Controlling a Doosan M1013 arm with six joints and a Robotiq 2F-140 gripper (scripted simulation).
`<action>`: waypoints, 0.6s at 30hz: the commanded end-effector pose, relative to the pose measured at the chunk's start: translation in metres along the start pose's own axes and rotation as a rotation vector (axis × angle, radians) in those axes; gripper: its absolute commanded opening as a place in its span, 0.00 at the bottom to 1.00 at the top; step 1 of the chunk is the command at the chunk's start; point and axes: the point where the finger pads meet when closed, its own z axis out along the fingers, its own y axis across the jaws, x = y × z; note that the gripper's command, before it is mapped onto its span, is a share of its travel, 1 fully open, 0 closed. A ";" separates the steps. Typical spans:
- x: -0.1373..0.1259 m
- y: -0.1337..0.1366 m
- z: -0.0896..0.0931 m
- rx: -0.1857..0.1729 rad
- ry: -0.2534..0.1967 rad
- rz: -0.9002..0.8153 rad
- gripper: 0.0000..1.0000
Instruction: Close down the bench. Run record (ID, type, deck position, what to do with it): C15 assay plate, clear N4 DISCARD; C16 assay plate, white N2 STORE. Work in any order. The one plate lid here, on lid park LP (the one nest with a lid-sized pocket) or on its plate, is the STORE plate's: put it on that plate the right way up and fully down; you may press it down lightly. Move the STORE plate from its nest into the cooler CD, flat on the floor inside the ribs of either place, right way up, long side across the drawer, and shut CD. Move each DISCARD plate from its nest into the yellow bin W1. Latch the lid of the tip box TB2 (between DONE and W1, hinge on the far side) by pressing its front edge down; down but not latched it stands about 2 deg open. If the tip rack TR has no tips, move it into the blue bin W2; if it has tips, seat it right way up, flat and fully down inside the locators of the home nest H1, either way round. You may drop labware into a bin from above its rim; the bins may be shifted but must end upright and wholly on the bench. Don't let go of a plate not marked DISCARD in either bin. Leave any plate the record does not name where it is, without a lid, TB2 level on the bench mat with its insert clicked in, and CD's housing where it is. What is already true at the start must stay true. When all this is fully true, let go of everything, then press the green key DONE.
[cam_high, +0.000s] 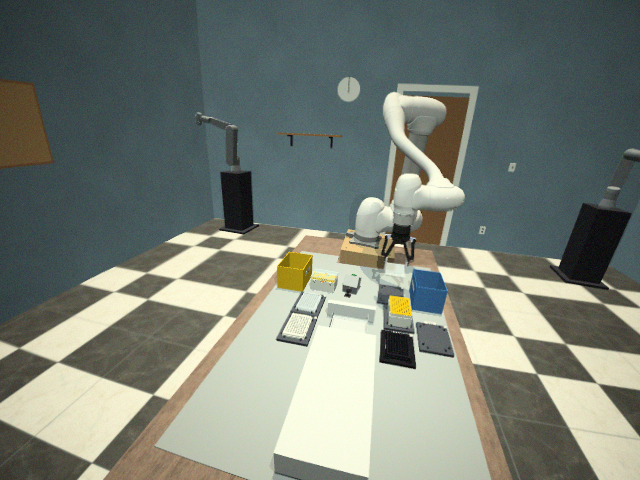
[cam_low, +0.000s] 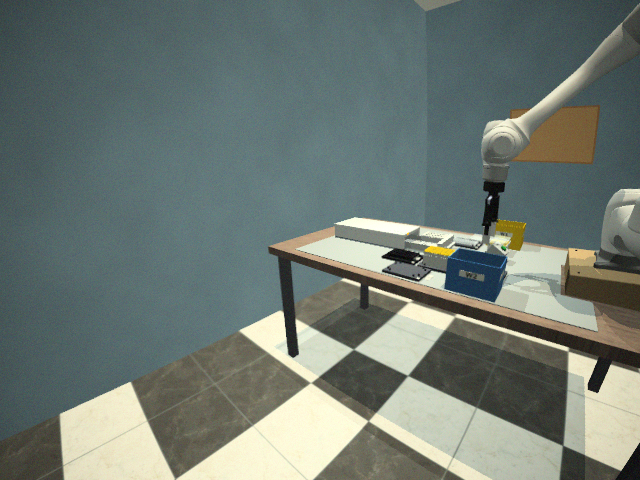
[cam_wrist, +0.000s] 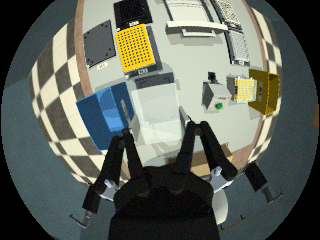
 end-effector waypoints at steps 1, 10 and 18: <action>0.004 0.004 0.000 0.000 0.000 -0.042 0.00; 0.021 0.020 0.000 0.000 0.000 -0.042 0.00; 0.032 0.031 0.000 0.000 0.000 -0.042 0.00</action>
